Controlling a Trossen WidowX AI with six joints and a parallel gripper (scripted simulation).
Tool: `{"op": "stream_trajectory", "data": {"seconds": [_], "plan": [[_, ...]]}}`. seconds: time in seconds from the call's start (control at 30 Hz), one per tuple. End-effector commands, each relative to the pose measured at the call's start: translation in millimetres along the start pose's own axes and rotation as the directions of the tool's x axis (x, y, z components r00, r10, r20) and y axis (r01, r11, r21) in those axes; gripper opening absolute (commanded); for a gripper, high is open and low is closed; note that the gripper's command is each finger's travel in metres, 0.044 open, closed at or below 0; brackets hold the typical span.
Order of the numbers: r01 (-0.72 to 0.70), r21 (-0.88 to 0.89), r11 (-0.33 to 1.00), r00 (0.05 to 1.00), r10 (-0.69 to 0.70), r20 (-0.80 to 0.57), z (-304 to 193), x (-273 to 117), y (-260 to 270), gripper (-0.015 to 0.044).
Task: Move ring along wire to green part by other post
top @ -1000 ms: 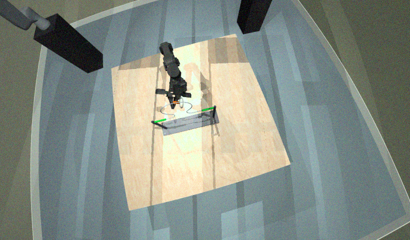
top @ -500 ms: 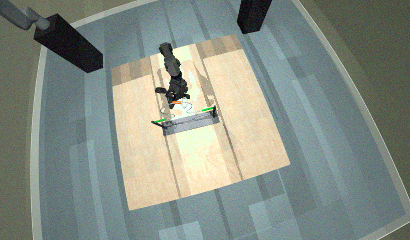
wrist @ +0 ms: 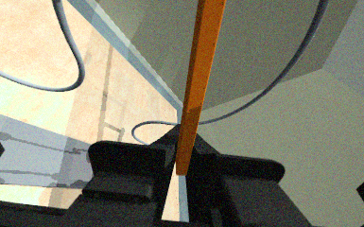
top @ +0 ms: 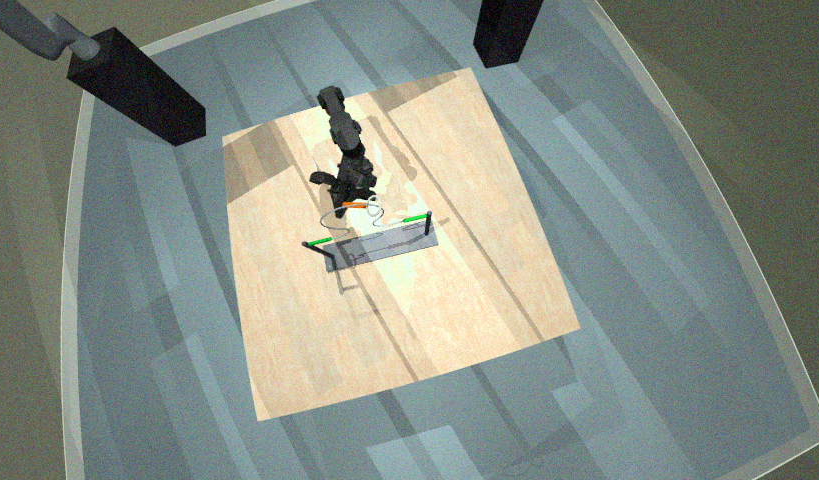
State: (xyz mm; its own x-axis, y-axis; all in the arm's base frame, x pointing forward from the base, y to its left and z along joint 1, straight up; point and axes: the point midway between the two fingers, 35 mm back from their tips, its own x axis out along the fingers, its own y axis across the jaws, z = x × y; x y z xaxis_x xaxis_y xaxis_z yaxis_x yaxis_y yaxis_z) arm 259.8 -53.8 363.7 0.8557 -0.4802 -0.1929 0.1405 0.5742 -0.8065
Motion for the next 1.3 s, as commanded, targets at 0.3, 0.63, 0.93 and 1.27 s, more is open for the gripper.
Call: {"op": "stream_trajectory", "data": {"seconds": [0.3,0.63,0.93,1.27], "plan": [[0.079,-0.132,0.988,0.997,-0.077,0.024,-0.1,-0.6,-6.9,-0.015],[0.14,-0.236,0.962,0.99,-0.132,0.049,0.8,-0.5,-11.7,-0.015],[0.194,-0.327,0.925,0.981,-0.179,0.077,2.1,-0.7,-15.9,-0.015],[0.253,-0.422,0.871,0.967,-0.227,0.113,4.0,-1.2,-20.4,-0.015]]}}
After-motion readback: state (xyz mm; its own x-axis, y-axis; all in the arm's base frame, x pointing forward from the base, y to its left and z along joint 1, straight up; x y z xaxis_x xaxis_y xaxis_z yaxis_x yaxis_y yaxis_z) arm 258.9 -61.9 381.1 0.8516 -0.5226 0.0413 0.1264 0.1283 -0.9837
